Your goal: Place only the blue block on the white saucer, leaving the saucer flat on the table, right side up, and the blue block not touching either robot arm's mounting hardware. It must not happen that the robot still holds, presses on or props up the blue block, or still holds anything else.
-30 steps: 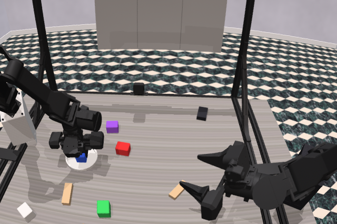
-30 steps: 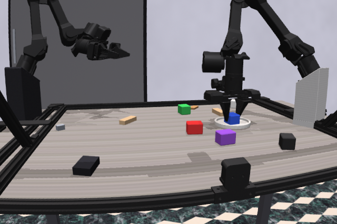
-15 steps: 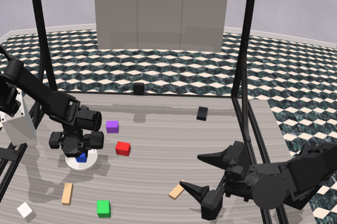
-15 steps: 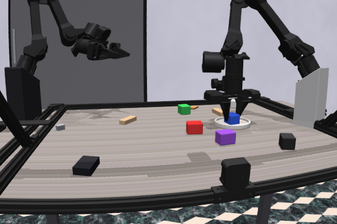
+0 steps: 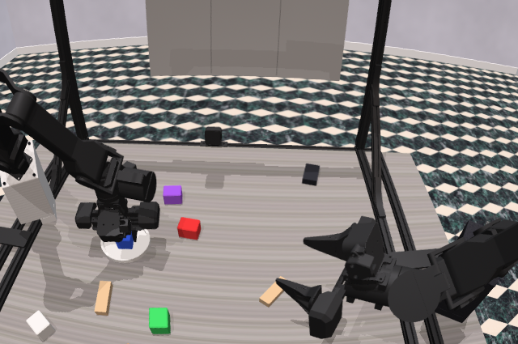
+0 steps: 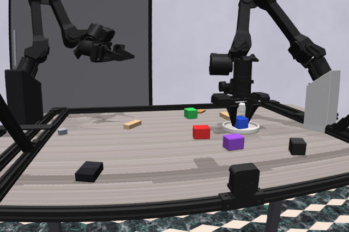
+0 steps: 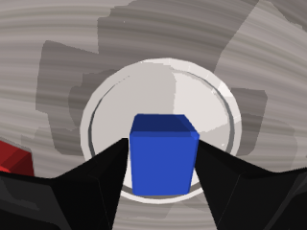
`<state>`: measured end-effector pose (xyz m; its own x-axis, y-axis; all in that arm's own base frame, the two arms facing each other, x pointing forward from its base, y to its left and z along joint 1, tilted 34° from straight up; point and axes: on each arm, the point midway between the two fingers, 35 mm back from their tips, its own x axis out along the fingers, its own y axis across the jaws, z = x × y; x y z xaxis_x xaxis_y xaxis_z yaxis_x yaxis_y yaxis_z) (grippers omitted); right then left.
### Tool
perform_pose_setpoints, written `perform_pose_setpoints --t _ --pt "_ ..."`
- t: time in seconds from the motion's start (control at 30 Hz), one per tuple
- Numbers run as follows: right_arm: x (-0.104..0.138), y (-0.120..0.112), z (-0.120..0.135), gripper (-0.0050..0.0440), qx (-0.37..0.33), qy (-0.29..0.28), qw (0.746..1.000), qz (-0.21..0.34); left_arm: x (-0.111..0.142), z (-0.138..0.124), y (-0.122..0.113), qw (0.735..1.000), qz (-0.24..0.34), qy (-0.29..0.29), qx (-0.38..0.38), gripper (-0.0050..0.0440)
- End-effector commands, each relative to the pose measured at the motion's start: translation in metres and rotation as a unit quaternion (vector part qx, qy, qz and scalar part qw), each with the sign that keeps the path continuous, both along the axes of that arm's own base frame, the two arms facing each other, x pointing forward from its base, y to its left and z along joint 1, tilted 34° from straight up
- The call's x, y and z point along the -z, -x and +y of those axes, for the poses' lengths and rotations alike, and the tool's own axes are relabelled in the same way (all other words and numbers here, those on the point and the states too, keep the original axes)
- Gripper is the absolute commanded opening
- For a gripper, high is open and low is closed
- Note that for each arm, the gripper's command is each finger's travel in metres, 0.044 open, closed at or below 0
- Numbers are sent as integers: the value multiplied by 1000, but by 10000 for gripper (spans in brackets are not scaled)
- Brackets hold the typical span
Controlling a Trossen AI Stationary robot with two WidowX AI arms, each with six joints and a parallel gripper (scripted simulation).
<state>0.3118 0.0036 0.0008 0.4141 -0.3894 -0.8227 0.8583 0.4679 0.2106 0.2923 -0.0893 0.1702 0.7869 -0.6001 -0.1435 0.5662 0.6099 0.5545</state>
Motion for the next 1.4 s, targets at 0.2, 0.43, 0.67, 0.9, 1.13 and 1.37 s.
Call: perform_pose_setpoints --t 0.2,0.43,0.67,0.9,1.13,1.37 --pt "-14 7 8 221 1 -2 1000 3 0 0 0 1000 -1 -2 1 400" --pt "-39 22 19 221 1 -2 1000 7 0 0 0 1000 -1 -2 1 400" --pt "-39 22 19 221 1 -2 1000 7 0 0 0 1000 -1 -2 1 400" --pt "-39 22 19 365 1 -2 1000 7 0 0 0 1000 -1 -2 1 400" --pt "-39 22 19 400 1 -2 1000 7 0 0 0 1000 -1 -2 1 400" --pt "-39 22 19 400 1 -2 1000 7 0 0 0 1000 -1 -2 1 400"
